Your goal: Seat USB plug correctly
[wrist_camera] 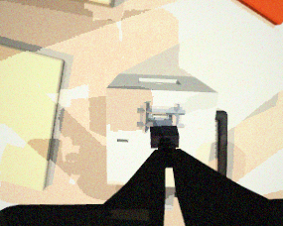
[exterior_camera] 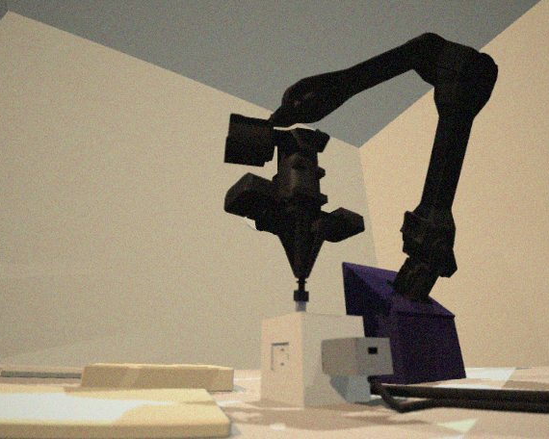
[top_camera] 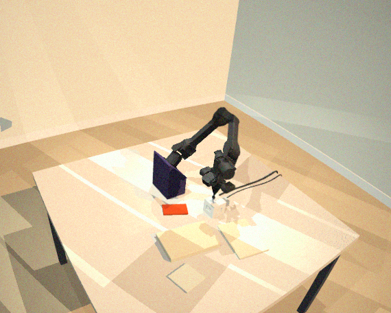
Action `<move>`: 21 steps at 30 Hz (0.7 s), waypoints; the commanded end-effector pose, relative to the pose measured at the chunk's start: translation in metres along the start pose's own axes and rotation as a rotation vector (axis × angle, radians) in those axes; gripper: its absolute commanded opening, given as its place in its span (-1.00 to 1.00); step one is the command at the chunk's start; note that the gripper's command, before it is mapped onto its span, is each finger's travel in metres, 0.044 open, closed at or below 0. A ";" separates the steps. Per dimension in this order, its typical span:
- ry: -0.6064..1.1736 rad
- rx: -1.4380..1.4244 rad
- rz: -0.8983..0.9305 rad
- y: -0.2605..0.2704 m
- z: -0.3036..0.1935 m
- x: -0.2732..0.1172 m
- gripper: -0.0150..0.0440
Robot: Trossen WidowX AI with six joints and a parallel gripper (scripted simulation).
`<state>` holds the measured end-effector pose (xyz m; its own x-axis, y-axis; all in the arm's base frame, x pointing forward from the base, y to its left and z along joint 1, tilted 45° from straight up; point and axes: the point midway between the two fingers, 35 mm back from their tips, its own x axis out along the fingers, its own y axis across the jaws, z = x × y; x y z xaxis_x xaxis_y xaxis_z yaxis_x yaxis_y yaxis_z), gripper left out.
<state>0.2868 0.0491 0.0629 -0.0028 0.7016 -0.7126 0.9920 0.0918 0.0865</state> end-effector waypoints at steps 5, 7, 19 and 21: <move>-0.005 -0.009 0.000 0.001 0.000 -0.006 -0.49; -0.005 -0.009 0.000 0.001 0.000 -0.008 -0.49; -0.006 -0.009 0.000 0.001 0.000 -0.015 -0.49; -0.004 -0.011 0.000 0.000 0.000 -0.014 -0.49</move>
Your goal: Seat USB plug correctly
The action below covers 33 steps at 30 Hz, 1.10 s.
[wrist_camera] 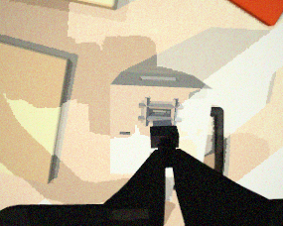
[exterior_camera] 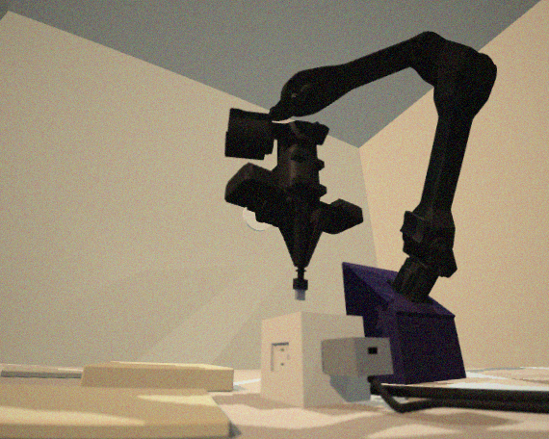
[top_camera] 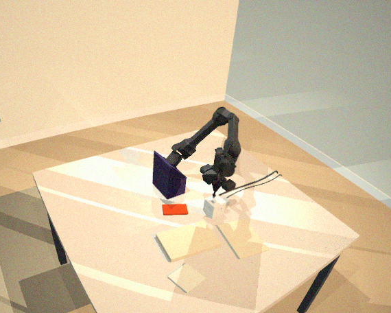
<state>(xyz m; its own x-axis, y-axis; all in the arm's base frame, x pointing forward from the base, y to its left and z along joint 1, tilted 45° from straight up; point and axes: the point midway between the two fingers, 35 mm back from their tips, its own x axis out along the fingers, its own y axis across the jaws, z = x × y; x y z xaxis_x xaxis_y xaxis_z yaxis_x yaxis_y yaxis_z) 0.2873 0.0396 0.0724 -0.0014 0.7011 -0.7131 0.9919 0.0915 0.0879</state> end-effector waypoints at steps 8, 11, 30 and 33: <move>0.000 -0.162 -0.001 0.000 0.000 0.001 -0.49; 0.000 -0.247 -0.001 0.000 0.000 0.001 -0.49; 0.001 -0.745 -0.001 0.000 0.000 0.001 -0.49; 0.001 -0.824 -0.001 0.000 0.000 0.001 -0.49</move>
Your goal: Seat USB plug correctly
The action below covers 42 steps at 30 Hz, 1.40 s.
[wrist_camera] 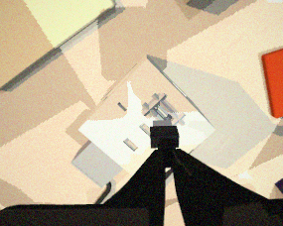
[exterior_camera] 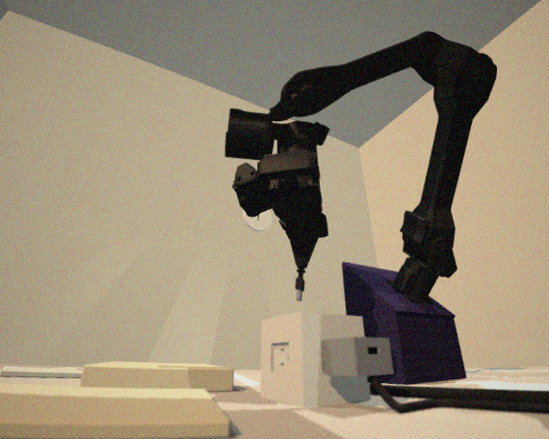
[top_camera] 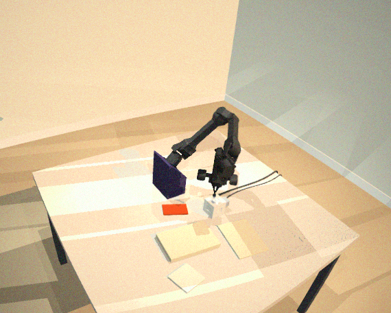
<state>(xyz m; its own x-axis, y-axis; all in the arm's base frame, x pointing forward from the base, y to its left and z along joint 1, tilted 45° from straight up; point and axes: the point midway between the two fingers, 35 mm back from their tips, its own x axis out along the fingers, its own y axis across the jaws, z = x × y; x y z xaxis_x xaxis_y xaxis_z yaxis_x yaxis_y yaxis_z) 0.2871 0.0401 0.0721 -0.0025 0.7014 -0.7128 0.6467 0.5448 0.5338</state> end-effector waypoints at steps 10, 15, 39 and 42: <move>0.000 -0.345 0.000 0.000 0.000 0.000 -0.49; 0.000 -0.476 0.000 0.000 0.000 0.000 -0.49; 0.000 -1.104 0.000 0.000 0.000 0.000 -0.49; 0.000 -1.183 0.000 0.000 0.000 0.000 -0.49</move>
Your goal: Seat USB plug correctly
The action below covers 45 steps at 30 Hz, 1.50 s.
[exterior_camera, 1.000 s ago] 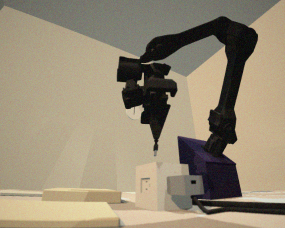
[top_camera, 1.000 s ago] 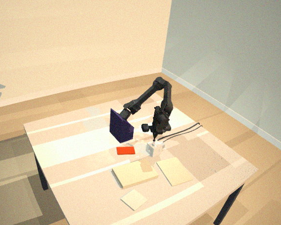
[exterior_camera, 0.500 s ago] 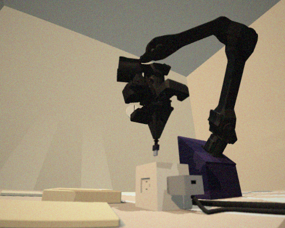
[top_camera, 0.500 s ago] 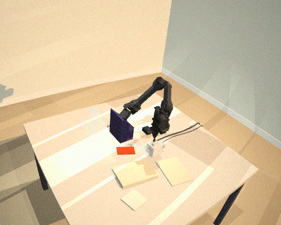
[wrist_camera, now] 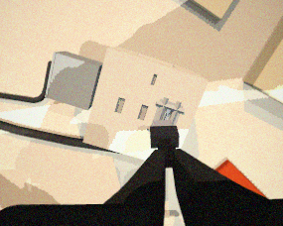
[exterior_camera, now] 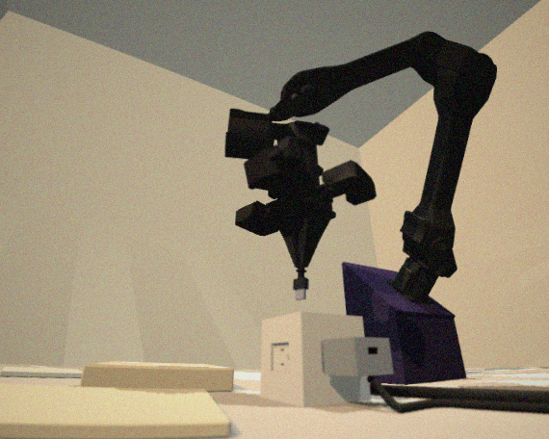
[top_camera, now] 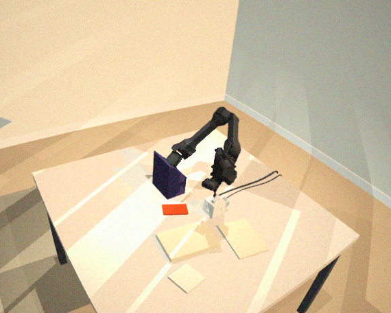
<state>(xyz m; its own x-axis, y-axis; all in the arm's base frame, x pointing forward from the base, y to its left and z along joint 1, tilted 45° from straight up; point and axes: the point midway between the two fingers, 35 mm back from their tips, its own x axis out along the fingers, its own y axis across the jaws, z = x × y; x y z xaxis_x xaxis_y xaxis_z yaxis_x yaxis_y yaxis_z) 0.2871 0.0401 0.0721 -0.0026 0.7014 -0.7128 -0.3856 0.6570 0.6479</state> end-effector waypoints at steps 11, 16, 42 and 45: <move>0.000 -0.372 0.000 0.000 0.000 0.000 -0.49; 0.000 -0.503 0.000 0.000 0.000 0.000 -0.49; 0.000 -1.183 0.000 0.000 0.000 0.000 -0.49; 0.000 -1.262 0.000 0.000 0.000 0.000 -0.49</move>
<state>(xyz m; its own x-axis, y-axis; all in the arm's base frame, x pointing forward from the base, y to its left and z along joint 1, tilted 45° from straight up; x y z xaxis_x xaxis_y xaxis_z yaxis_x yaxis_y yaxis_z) 0.2870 0.0401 0.0721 -0.0026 0.7014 -0.7128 -1.0000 -0.0041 -0.0003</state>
